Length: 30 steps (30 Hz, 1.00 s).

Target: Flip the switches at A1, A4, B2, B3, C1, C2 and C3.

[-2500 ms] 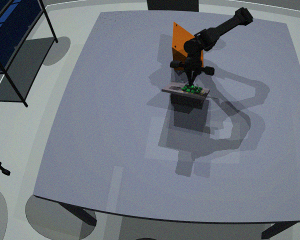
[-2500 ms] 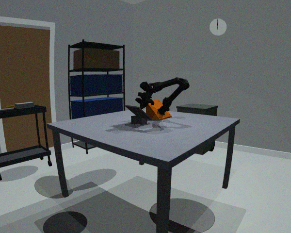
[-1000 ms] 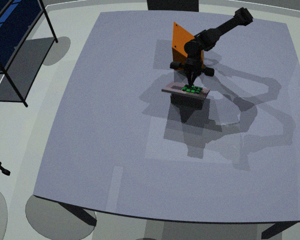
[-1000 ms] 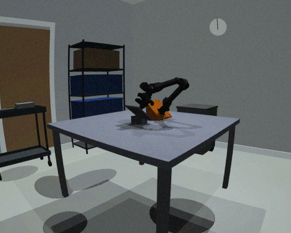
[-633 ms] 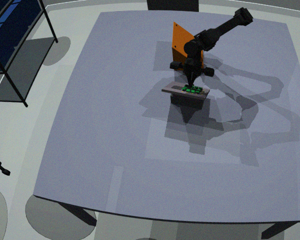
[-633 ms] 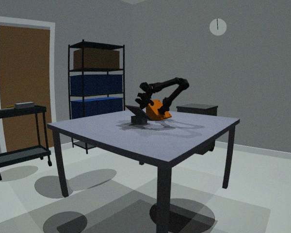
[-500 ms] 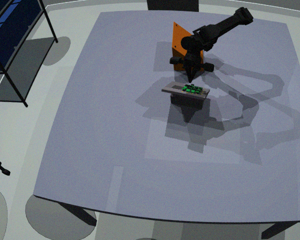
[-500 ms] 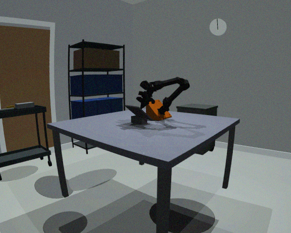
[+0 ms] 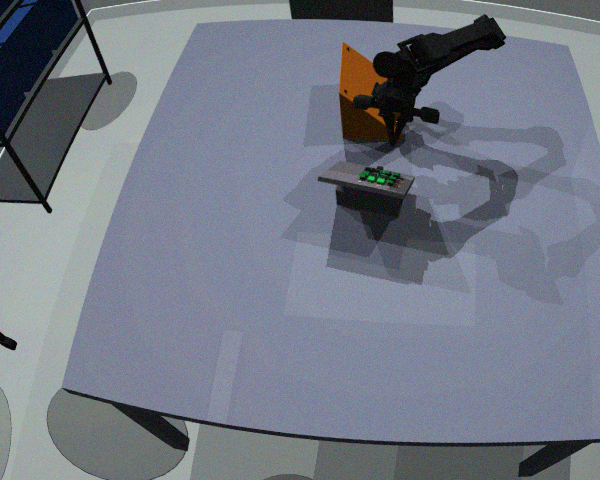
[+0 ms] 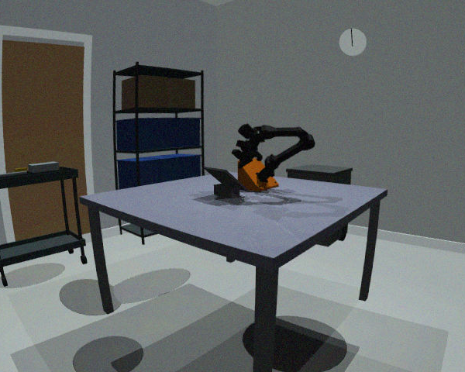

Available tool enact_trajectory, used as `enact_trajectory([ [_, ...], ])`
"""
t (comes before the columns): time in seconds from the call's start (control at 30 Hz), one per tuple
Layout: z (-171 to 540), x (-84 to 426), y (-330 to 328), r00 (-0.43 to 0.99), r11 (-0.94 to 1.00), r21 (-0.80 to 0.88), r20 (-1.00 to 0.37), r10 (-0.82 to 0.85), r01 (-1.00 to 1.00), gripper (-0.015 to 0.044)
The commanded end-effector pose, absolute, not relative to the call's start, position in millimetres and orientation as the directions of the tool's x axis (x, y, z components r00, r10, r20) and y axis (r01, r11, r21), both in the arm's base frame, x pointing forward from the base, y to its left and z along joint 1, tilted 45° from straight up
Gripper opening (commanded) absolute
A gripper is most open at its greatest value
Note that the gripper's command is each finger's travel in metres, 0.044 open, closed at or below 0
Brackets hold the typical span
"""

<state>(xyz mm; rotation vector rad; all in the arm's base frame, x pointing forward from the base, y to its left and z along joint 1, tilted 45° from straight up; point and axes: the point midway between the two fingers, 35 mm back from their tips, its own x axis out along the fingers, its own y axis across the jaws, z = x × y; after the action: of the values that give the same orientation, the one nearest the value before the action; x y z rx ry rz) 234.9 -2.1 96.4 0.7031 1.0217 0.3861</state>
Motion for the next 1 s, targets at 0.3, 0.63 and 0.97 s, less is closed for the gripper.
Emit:
enact_trajectory([
  [0.3, 79, 236, 35, 0.461, 0.72, 0.694, -0.648, 0.606, 0.03, 0.0],
  [0.63, 74, 240, 40, 0.461, 0.719, 0.694, -0.648, 0.607, 0.029, 0.0],
  [0.97, 67, 246, 47, 0.461, 0.719, 0.694, -0.648, 0.607, 0.029, 0.0],
])
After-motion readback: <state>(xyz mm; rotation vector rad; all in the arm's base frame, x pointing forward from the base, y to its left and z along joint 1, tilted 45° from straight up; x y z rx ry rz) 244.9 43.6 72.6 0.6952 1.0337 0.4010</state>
